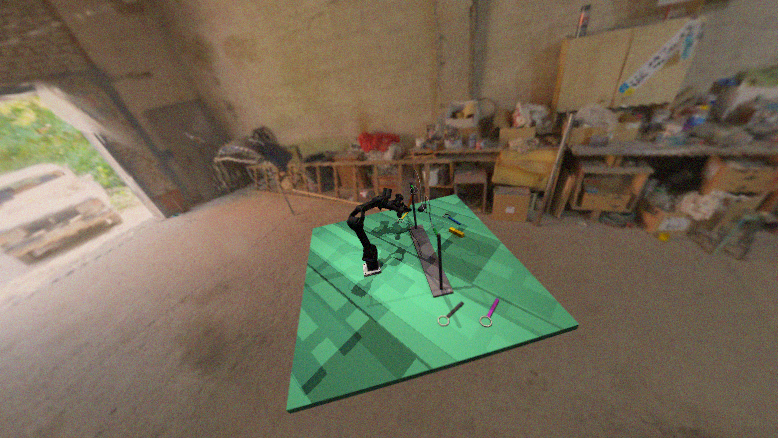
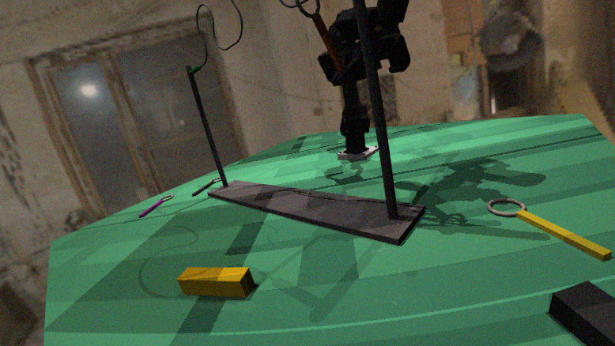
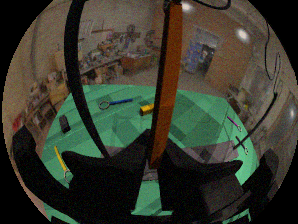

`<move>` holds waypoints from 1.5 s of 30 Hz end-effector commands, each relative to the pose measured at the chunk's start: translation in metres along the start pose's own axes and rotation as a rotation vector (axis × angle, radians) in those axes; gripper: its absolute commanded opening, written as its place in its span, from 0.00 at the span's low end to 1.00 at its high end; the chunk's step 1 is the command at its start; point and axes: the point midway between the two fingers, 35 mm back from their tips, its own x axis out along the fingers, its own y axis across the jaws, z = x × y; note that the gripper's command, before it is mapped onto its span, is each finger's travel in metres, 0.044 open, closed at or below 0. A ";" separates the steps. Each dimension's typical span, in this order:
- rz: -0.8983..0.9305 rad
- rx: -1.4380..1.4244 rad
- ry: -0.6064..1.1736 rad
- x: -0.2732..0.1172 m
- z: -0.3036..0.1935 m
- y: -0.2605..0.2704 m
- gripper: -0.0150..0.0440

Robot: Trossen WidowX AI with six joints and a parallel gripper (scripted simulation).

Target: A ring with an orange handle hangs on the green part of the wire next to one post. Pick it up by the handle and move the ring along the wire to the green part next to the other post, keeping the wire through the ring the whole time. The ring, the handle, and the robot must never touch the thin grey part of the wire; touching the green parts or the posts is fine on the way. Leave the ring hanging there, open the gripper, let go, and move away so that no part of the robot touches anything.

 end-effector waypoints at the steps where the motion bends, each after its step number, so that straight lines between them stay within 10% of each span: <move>1: -0.001 0.008 -0.002 0.000 0.001 0.006 0.00; 45: 0.001 0.011 -0.004 0.003 -0.014 0.033 0.00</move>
